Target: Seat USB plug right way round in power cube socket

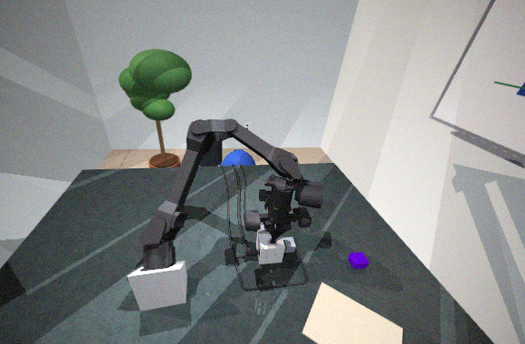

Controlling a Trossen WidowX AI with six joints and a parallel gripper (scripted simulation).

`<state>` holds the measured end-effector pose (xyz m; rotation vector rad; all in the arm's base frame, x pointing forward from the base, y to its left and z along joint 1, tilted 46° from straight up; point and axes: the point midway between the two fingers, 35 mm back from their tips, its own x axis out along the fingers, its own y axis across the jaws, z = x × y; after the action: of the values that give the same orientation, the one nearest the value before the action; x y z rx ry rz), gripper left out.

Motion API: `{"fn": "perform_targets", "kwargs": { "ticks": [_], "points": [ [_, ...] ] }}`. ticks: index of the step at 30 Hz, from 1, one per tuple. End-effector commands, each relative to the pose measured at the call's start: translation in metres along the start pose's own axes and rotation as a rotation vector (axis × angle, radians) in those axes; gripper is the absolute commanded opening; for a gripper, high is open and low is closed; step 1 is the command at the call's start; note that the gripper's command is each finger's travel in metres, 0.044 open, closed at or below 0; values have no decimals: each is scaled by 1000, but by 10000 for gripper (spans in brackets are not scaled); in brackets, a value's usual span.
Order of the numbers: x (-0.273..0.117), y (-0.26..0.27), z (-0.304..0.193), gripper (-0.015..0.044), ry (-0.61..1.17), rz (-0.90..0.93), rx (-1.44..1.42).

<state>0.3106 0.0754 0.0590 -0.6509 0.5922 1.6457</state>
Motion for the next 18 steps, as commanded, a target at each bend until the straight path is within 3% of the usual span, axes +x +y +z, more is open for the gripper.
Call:
{"fn": "perform_targets", "kwargs": {
  "ticks": [1,18],
  "points": [
    [0,0,0,0,0,-1,-1],
    [-6,0,0,0,0,0,0]
  ]
}}
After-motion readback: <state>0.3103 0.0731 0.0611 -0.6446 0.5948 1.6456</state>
